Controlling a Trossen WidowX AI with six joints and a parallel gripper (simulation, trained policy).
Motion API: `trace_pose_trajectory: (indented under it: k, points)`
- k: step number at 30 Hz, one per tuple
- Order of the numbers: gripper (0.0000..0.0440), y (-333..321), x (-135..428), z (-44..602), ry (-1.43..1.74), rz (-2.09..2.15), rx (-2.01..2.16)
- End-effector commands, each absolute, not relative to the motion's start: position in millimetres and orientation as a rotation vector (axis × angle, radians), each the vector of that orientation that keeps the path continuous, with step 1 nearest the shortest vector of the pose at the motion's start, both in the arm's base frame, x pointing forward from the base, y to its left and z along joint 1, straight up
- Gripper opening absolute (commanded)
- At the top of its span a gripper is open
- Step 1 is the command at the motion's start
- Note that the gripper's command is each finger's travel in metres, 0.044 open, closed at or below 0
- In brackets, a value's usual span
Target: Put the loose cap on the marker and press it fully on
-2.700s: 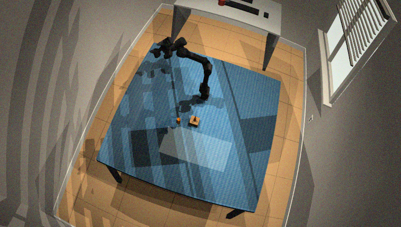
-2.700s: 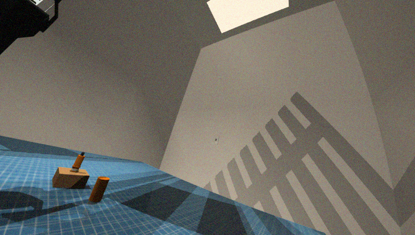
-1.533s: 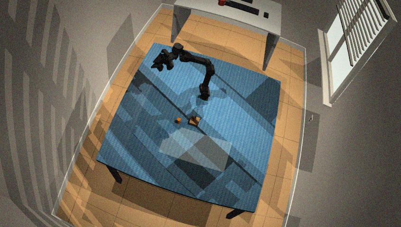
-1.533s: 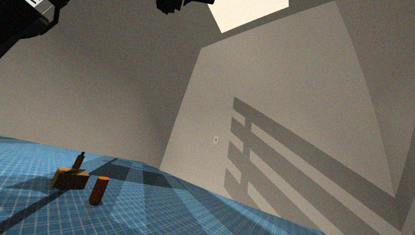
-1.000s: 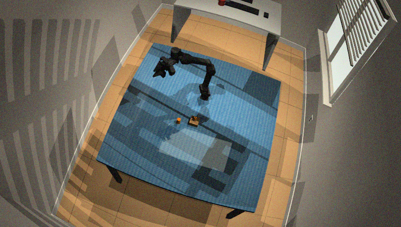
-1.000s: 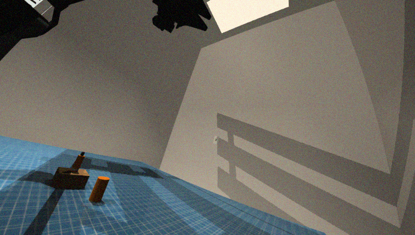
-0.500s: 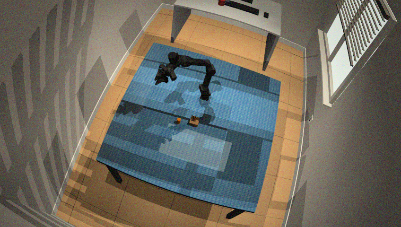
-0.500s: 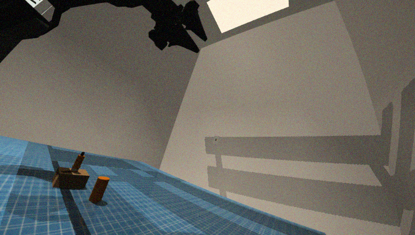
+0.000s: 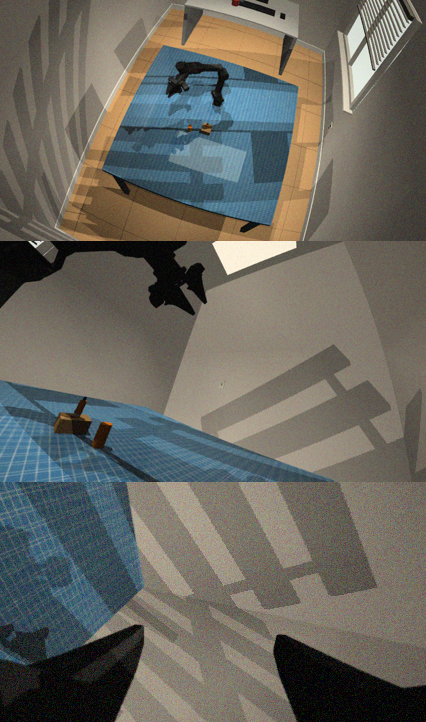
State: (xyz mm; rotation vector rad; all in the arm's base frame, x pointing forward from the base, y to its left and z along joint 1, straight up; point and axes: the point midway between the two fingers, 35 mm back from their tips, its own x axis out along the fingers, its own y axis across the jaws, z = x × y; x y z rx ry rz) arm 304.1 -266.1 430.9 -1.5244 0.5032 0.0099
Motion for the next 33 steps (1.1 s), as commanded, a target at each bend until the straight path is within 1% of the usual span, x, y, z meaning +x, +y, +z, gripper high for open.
trace_pose_trajectory:
  k: [1, 33]
  points:
    - [0.0315, -261.0, 309.1, 417.4, 0.523, 0.061, -1.505]
    - [0.0316, -216.0, 332.4, 318.9, 0.683, 0.456, -1.345]
